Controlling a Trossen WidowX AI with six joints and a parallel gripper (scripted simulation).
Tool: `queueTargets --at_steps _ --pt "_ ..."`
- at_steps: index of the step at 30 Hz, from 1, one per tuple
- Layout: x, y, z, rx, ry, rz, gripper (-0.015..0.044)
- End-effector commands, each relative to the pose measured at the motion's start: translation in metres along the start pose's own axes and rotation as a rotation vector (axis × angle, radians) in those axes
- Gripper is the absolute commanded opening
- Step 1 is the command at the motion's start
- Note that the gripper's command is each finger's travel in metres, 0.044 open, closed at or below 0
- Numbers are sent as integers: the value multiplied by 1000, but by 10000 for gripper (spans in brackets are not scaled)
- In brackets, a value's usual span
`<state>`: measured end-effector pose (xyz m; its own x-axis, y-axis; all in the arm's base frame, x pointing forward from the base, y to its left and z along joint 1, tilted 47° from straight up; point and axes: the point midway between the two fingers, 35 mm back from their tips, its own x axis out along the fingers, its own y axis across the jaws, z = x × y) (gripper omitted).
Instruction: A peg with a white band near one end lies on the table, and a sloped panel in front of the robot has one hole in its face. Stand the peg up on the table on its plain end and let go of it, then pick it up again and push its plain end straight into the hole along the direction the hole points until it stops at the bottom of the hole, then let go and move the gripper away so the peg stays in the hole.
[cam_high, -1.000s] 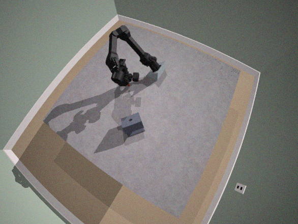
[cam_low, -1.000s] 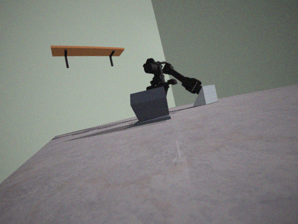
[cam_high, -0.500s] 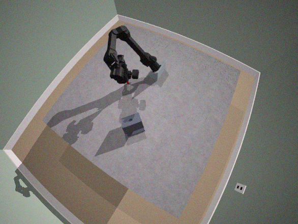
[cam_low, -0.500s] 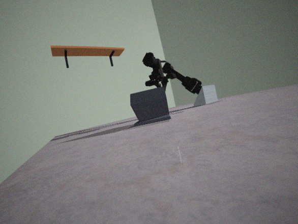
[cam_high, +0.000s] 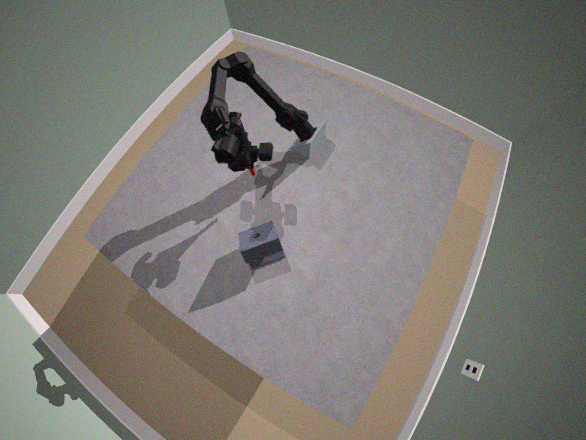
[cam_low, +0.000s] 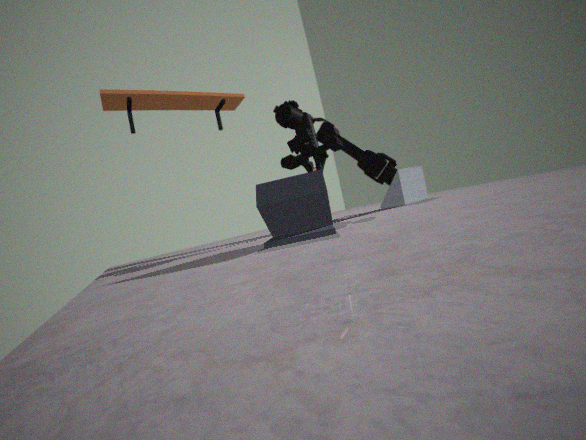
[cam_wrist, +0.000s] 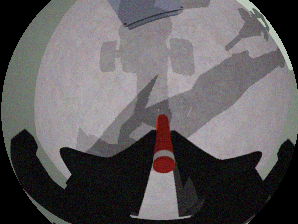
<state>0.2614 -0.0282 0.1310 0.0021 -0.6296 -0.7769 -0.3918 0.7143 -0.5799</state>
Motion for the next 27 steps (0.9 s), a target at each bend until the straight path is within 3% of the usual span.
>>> queueTargets --at_steps 1,27 --pt "-3 1 15 -7 -46 25 0" --pt "-17 7 94 -76 -307 119 0"
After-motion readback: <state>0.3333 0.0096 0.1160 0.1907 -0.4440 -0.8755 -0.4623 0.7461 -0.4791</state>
